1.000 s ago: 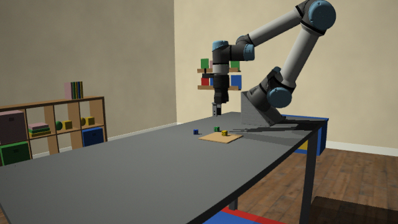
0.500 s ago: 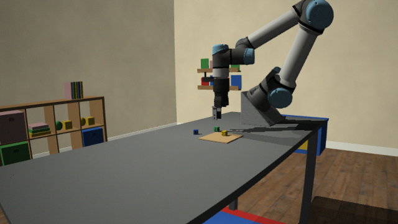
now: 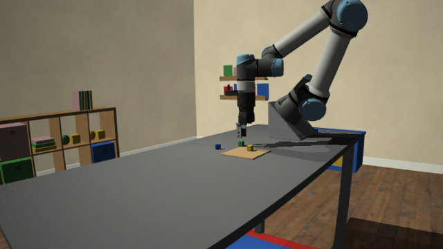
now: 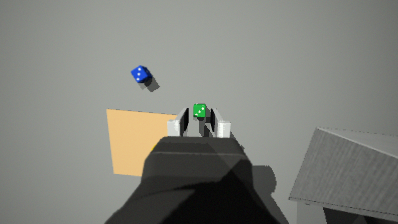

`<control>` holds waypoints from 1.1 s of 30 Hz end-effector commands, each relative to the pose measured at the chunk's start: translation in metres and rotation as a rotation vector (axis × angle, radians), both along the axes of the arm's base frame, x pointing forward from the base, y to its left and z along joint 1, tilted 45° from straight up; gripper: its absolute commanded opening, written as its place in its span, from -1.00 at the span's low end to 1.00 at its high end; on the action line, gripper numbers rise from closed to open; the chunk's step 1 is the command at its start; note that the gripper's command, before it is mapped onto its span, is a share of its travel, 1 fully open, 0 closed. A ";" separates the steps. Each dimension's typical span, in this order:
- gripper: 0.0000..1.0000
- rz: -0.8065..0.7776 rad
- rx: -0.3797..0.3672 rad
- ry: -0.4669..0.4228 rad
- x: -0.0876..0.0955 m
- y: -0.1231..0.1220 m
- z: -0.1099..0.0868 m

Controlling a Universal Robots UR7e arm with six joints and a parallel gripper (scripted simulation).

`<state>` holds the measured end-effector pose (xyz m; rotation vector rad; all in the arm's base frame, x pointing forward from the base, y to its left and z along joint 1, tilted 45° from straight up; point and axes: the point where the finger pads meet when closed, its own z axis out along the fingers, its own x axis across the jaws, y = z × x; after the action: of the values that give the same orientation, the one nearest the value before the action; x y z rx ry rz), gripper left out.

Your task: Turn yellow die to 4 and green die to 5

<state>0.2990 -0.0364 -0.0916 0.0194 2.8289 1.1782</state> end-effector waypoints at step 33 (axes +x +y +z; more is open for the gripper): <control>0.40 0.000 -0.001 -0.001 0.001 0.007 -0.007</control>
<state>0.3000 -0.0292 -0.0988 0.0194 2.8289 1.1782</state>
